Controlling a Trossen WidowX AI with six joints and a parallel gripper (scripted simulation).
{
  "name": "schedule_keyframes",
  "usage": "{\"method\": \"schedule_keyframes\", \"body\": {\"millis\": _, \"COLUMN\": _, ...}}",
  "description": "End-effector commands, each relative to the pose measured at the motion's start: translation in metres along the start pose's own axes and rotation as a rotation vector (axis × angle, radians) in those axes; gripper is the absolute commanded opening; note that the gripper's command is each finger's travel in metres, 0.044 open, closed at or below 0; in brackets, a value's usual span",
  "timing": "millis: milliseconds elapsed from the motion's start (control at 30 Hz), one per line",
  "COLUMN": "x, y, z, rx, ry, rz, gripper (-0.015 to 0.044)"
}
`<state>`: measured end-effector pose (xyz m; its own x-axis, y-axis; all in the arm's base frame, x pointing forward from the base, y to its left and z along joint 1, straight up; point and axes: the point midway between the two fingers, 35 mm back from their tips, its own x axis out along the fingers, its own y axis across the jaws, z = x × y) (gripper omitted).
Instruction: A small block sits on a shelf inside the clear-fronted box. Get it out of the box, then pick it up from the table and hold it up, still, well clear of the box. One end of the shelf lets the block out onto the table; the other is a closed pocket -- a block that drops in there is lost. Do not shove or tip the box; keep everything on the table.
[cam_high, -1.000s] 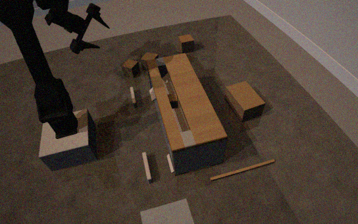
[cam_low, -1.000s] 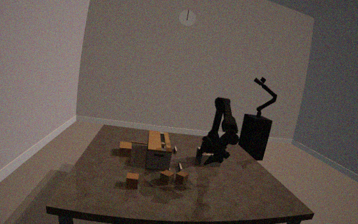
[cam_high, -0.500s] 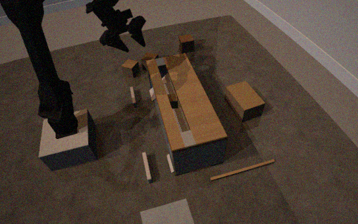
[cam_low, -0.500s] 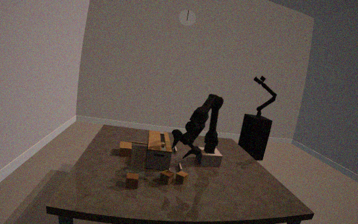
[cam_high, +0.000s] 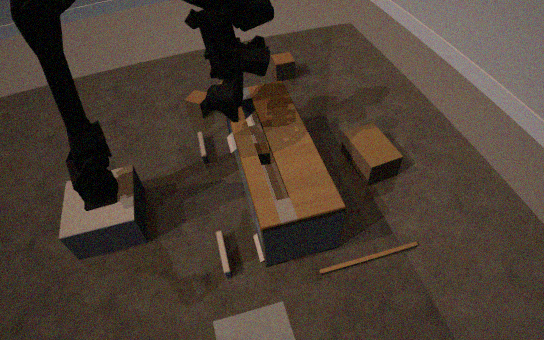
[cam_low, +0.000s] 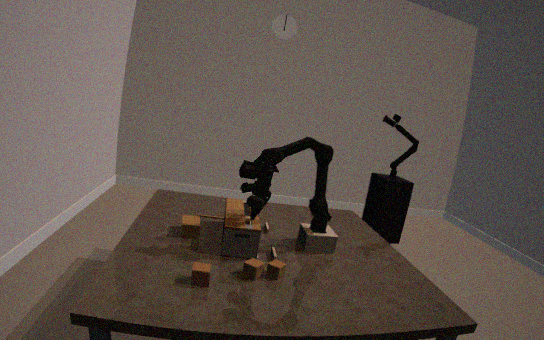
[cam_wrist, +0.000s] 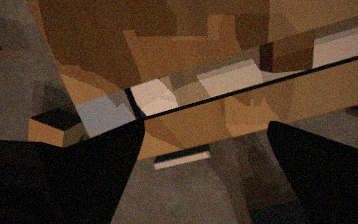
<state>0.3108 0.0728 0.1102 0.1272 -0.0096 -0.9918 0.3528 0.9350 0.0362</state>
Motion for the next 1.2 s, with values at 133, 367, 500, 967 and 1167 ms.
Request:
{"method": "schedule_keyframes", "body": {"millis": 133, "x": -0.003, "y": -0.078, "z": 0.014, "rx": 0.744, "ry": 0.201, "rz": 0.071, "gripper": 0.04}}
{"method": "schedule_keyframes", "body": {"millis": 367, "x": -0.01, "y": -0.127, "z": 0.014, "rx": 1.269, "ry": 0.352, "rz": 0.129, "gripper": 0.04}}
{"method": "schedule_keyframes", "body": {"millis": 500, "x": -0.01, "y": -0.127, "z": 0.014, "rx": 1.269, "ry": 0.352, "rz": 0.129, "gripper": 0.04}}
{"method": "schedule_keyframes", "body": {"millis": 967, "x": 0.002, "y": -0.129, "z": 0.016, "rx": 1.269, "ry": 0.352, "rz": 0.129, "gripper": 0.04}}
{"method": "schedule_keyframes", "body": {"millis": 1167, "x": 0.012, "y": -0.129, "z": 0.016, "rx": 1.269, "ry": 0.352, "rz": 0.129, "gripper": 0.04}}
